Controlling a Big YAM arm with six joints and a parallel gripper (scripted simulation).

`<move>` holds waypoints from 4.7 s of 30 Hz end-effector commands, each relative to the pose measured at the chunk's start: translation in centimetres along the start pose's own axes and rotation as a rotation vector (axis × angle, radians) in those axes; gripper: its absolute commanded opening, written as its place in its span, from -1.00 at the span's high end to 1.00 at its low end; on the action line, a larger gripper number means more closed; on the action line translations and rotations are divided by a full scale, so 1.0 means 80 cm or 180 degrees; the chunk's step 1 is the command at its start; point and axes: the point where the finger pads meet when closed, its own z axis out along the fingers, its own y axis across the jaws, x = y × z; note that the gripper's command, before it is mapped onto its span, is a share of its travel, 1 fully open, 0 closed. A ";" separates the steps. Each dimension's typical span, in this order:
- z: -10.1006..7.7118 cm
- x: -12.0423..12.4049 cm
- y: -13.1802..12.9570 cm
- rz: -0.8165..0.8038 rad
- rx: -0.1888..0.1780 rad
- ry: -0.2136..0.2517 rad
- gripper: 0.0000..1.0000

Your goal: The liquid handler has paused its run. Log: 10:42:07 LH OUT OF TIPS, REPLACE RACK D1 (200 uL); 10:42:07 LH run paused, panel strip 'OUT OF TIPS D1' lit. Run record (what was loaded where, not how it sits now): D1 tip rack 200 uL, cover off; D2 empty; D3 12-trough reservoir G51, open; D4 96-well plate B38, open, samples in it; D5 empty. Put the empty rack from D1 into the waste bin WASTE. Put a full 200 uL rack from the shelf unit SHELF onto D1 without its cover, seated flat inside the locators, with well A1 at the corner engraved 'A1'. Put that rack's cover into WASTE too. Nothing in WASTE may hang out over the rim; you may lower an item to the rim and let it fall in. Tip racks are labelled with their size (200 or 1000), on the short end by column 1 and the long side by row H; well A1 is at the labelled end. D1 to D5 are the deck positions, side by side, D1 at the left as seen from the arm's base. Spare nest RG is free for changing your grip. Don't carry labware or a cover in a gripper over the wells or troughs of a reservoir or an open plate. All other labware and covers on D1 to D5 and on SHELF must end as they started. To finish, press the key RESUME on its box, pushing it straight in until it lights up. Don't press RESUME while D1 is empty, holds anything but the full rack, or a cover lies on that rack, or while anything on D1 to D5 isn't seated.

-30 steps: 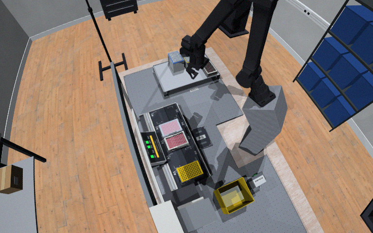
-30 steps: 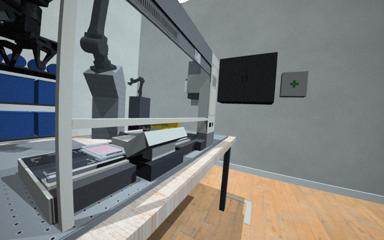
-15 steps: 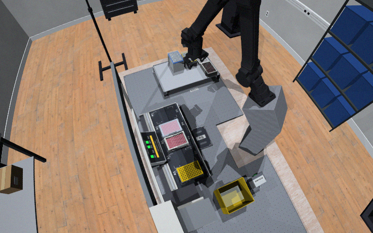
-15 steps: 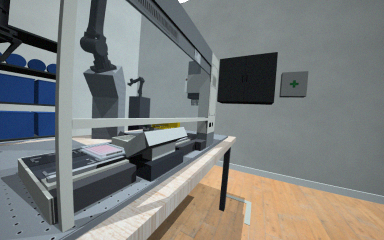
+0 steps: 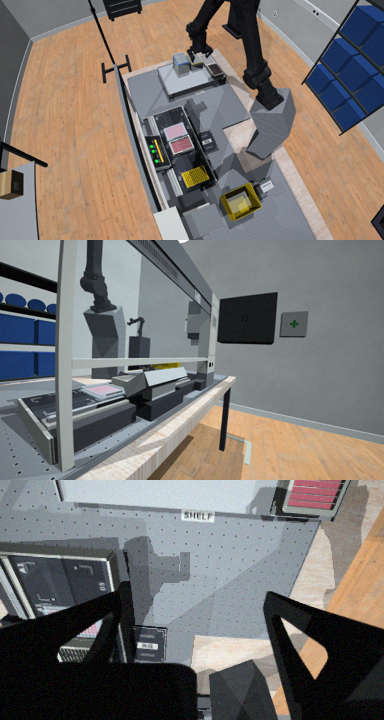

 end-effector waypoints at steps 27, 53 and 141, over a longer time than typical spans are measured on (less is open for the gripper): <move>-0.010 -0.167 -0.059 0.0191 0.0032 -0.0064 -1.00; -0.012 -0.290 -0.103 0.0175 0.0039 -0.0076 -1.00; 0.093 -0.297 0.002 0.0162 -0.0022 -0.0128 -1.00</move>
